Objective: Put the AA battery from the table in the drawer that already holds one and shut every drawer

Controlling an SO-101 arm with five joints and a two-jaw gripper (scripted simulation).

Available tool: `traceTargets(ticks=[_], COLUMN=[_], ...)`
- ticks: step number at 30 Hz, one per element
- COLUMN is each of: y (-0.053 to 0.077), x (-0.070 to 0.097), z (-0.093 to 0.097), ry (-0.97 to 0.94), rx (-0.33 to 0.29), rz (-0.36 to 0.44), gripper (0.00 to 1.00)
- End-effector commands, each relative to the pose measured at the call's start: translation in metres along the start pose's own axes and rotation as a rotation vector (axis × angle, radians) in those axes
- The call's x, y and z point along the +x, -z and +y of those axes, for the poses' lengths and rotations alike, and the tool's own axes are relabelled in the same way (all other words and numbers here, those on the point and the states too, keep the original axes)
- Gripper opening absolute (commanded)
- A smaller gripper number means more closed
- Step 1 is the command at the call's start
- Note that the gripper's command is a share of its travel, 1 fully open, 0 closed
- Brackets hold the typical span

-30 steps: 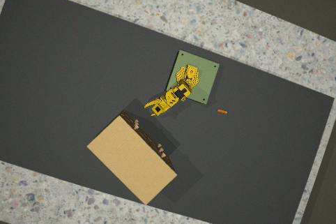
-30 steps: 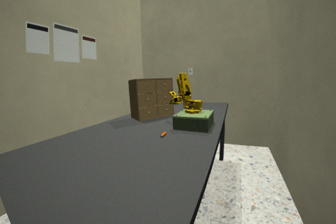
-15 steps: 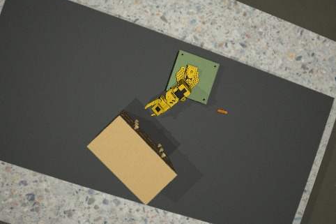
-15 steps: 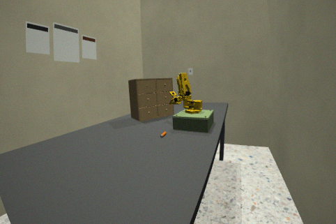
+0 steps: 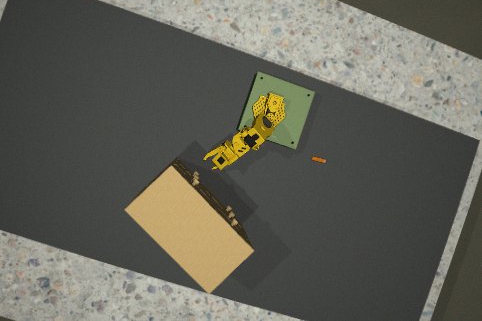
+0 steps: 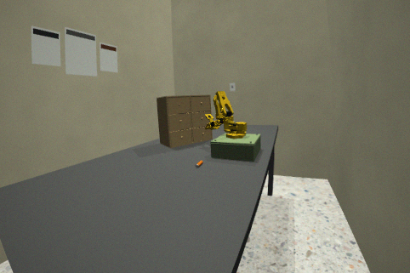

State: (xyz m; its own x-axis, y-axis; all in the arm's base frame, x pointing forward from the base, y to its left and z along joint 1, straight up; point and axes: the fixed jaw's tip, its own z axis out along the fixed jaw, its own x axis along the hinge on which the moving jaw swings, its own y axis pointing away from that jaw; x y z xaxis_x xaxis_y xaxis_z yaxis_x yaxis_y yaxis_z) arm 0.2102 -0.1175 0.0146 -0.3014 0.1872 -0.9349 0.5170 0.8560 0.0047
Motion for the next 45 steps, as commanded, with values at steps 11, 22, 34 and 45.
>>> traceTargets(ticks=[11, 22, 34, 45], y=[-0.0267, -0.0267, -0.0269, -0.0271], x=[0.0148, 0.0148, 0.0157, 0.0165], z=[-0.0001, -0.0001, -0.0001, -0.0002], ry=[-0.008, -0.008, -0.008, -0.008], rx=[0.000, 0.000, 0.000, 0.000], rz=[-0.013, -0.013, -0.013, -0.013], gripper=[0.21, 0.21, 0.21, 0.21])
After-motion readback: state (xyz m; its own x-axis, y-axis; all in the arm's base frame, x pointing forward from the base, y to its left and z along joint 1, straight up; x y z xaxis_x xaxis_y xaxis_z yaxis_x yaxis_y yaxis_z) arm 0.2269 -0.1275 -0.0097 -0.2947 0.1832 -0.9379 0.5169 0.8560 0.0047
